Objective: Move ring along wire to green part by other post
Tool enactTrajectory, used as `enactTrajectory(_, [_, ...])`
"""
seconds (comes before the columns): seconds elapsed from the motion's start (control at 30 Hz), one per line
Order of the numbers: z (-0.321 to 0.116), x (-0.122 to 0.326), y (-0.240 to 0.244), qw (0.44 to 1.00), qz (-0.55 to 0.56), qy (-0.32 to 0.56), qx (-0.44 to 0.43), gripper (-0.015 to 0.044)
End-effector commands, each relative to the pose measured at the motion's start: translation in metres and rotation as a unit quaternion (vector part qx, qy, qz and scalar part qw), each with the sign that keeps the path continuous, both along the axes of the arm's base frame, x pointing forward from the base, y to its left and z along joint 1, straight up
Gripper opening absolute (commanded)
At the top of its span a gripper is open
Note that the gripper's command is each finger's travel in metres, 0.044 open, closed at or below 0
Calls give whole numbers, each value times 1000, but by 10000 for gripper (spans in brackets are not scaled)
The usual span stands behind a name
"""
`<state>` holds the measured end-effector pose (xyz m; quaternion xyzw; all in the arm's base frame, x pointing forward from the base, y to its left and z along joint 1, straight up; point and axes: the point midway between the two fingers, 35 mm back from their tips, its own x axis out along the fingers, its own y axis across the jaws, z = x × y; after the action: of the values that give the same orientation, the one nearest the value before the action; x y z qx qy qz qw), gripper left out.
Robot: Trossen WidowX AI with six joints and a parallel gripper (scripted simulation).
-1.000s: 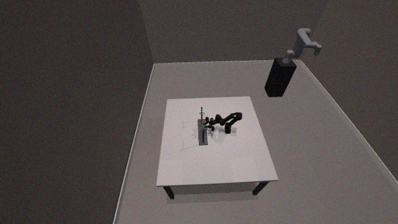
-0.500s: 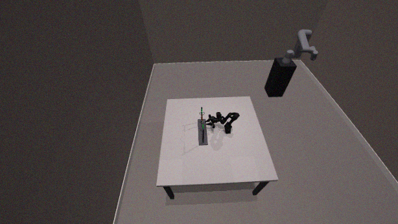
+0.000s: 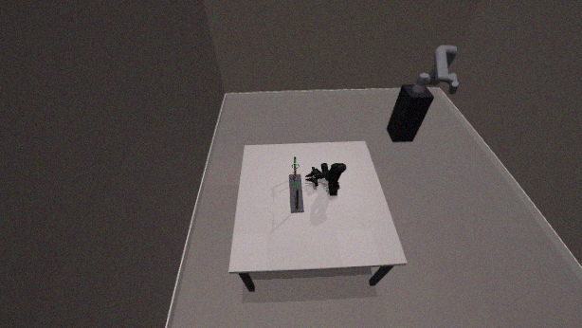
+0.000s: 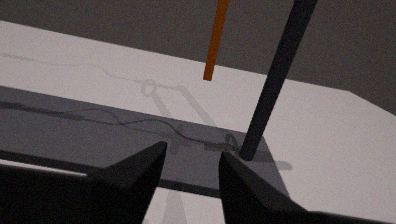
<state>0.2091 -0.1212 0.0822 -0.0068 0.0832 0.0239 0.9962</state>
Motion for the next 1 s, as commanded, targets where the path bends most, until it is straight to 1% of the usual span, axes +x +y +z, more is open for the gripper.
enactTrajectory(0.0, [-5, -7, -1, 1000, -6, 2, 8, 160])
enactTrajectory(0.23, [9, 14, -3, 1000, -12, -6, 0, 160])
enactTrajectory(0.5, [38, 42, 1, 999, -21, -43, 1, 160])
enactTrajectory(0.97, [39, 54, -1, 999, -21, -44, 1, 160])
